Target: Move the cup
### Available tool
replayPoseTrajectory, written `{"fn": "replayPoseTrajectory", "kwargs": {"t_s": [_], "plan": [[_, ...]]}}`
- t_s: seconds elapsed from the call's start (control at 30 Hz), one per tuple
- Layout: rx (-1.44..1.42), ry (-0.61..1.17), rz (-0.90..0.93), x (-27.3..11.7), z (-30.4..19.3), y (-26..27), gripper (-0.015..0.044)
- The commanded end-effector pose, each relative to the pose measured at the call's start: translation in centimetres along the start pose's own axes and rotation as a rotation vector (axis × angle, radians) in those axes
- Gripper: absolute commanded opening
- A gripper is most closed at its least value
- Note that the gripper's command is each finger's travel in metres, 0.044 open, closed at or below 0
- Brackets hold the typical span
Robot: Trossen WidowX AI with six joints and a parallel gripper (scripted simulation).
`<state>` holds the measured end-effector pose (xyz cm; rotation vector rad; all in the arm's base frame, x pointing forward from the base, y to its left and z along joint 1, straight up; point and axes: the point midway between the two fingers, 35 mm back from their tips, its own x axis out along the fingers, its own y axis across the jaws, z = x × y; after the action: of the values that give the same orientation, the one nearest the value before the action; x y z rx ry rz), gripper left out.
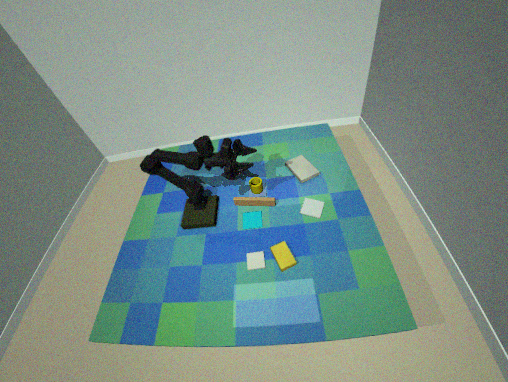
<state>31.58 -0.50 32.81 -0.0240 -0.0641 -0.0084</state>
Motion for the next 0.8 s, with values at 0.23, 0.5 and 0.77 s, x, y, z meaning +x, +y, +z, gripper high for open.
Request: {"fn": "replayPoseTrajectory", "kwargs": {"t_s": [0.23,0.5,0.77], "plan": [[0.473,0.68,0.009,2.0,-11.7,6.5,0.019],[0.714,1.421,-0.519,-5.2,-21.1,12.0,0.0167],[0.703,1.51,-0.673,-6.2,-21.9,12.3,0.0167]]}}
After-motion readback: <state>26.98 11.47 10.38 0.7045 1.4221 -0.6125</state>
